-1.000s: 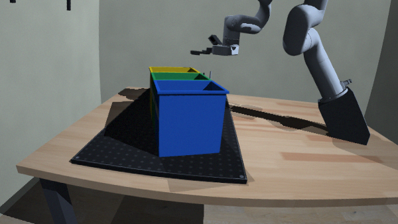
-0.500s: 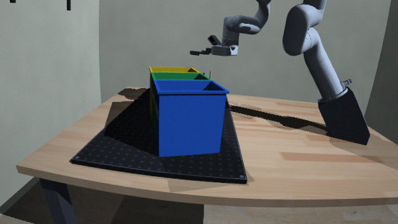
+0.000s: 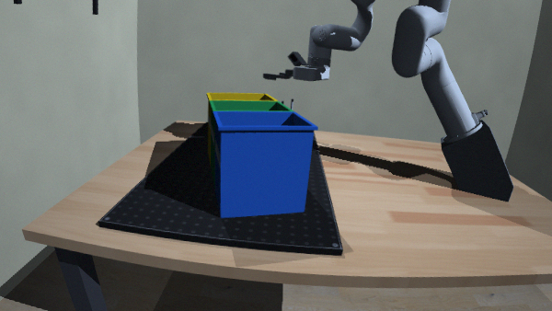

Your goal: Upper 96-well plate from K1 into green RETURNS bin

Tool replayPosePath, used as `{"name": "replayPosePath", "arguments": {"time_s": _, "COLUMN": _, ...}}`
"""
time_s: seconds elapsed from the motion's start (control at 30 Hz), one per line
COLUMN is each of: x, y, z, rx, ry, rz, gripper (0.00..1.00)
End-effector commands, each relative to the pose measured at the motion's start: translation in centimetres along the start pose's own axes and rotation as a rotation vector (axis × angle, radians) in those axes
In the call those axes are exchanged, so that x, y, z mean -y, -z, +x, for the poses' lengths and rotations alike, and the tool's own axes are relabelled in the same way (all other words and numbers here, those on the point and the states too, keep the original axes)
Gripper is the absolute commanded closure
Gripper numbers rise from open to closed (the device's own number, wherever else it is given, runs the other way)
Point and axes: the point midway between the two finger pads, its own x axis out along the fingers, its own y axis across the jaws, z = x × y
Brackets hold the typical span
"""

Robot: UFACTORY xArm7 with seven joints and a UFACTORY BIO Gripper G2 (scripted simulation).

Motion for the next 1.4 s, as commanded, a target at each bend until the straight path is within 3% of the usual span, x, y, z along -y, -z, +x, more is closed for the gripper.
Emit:
{"name": "replayPosePath", "arguments": {"time_s": 0.0, "x": 0.0, "y": 0.2, "z": 0.2, "rx": 0.009, "ry": -0.007, "rz": -0.004, "gripper": 0.63}}
{"name": "replayPosePath", "arguments": {"time_s": 1.37, "x": 0.0, "y": 6.4, "z": 0.2, "rx": 0.009, "ry": -0.006, "rz": -0.004, "gripper": 0.63}}
